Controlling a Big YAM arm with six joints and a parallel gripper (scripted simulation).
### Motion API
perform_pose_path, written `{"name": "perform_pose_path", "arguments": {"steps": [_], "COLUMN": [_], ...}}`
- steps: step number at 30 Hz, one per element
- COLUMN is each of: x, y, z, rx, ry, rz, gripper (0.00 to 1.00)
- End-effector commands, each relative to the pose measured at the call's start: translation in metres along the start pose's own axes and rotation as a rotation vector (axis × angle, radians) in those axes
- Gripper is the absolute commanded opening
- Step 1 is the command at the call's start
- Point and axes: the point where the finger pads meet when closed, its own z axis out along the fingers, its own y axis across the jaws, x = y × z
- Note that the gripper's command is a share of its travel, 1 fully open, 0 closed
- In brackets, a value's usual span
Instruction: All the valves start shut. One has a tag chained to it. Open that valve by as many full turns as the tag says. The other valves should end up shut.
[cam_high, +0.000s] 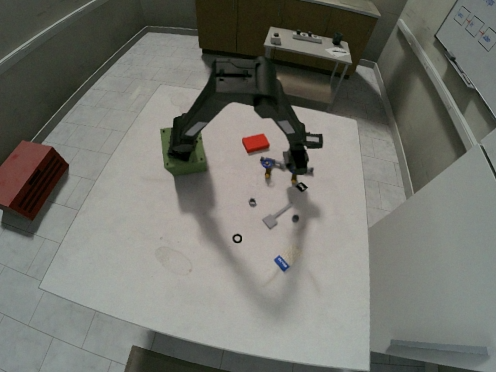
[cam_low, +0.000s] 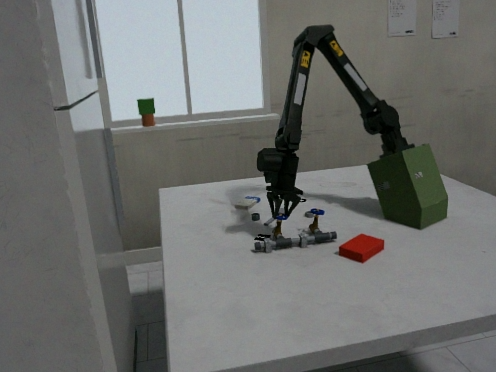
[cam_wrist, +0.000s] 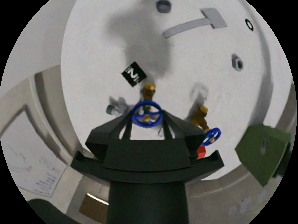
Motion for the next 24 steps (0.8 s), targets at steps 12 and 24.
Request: {"name": "perform_pose_path", "arguments": {"steps": [12,24], "x": [-0.0034,-0.0034], "y": [0.0109,0.0110], "z": [0.0065,0.0065], "rx": [-0.006,-0.005], "ry": [-0.010,-0.011], "rz": [-0.763,-1.279], "gripper": [0.00,0.00]}}
